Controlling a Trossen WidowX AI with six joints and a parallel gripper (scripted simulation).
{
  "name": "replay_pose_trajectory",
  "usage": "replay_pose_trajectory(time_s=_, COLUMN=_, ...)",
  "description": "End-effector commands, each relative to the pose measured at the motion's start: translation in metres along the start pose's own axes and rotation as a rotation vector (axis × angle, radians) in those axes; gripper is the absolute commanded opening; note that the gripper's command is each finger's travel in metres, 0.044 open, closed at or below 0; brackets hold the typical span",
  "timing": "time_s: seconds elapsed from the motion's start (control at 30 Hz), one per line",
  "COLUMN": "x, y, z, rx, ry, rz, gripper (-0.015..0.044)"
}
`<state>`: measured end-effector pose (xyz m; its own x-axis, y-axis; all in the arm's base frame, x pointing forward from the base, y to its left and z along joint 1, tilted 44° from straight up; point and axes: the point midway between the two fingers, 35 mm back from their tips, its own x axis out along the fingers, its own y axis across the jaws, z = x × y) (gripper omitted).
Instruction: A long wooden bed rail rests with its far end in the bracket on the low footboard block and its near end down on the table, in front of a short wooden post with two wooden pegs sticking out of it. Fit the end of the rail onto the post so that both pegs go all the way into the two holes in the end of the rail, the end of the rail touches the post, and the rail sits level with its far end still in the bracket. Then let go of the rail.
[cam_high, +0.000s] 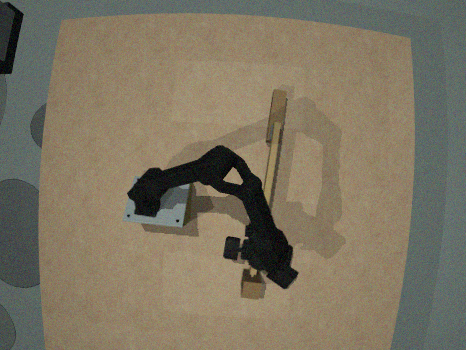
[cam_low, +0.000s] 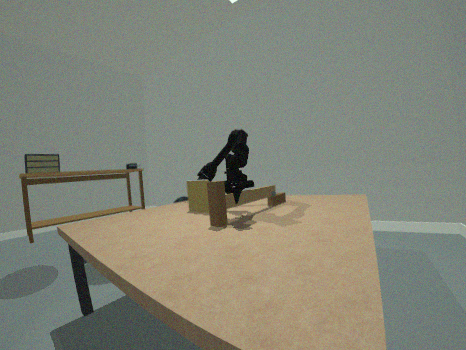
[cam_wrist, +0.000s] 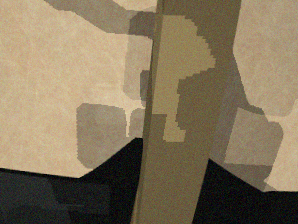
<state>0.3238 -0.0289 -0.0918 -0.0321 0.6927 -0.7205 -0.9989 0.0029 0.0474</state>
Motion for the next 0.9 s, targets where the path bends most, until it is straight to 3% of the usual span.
replay_pose_trajectory(time_s=0.0, x=-0.0031, y=-0.0027, z=-0.0031, rx=-0.003, ry=0.004, rz=-0.01, gripper=0.0)
replay_pose_trajectory(time_s=0.87, x=-0.0033, y=-0.0027, z=-0.0106, rx=-0.003, ry=0.004, rz=-0.01, gripper=0.0)
